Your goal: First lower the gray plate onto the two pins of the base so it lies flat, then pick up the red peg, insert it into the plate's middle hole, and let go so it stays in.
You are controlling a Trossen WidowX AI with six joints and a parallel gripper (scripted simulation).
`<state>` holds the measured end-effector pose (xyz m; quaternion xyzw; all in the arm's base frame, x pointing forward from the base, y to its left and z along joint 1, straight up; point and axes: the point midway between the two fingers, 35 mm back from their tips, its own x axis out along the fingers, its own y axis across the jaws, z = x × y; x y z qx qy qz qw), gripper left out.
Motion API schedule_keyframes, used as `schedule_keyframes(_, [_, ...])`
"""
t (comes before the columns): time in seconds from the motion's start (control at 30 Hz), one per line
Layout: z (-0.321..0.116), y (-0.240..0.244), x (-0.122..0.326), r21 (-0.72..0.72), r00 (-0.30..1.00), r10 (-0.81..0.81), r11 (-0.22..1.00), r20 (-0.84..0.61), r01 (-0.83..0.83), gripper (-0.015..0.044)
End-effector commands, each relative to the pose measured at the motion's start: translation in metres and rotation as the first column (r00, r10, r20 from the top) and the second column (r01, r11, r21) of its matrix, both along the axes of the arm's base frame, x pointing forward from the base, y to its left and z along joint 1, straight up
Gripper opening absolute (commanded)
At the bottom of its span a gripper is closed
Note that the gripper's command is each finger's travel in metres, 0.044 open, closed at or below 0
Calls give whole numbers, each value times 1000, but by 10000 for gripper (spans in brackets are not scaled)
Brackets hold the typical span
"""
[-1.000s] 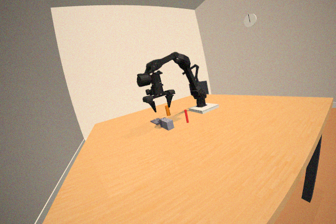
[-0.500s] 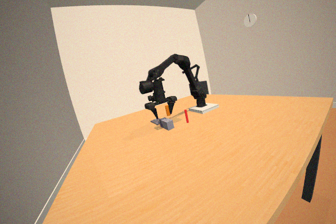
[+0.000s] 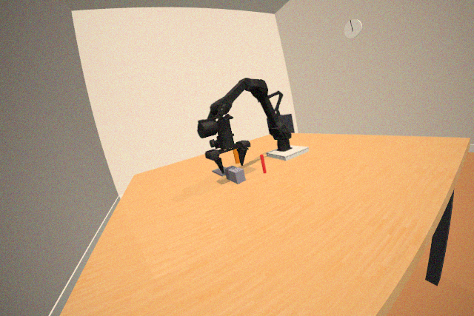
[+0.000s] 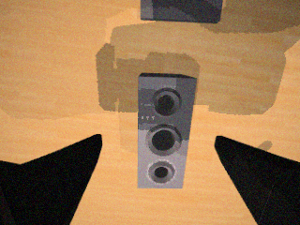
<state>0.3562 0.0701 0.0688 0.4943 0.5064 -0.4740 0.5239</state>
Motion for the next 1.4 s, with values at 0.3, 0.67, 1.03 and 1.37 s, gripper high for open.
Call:
schedule_keyframes(0.3, [-24,0,-1,-4,1000,-6,1000,-10,6,440])
schedule_keyframes(0.67, [-41,0,-2,-4,1000,-6,1000,-10,6,440])
schedule_keyframes(1.03, [-42,0,-2,-4,1000,-6,1000,-10,6,204])
schedule_keyframes(1.37, [-42,0,-2,-4,1000,-6,1000,-10,6,59])
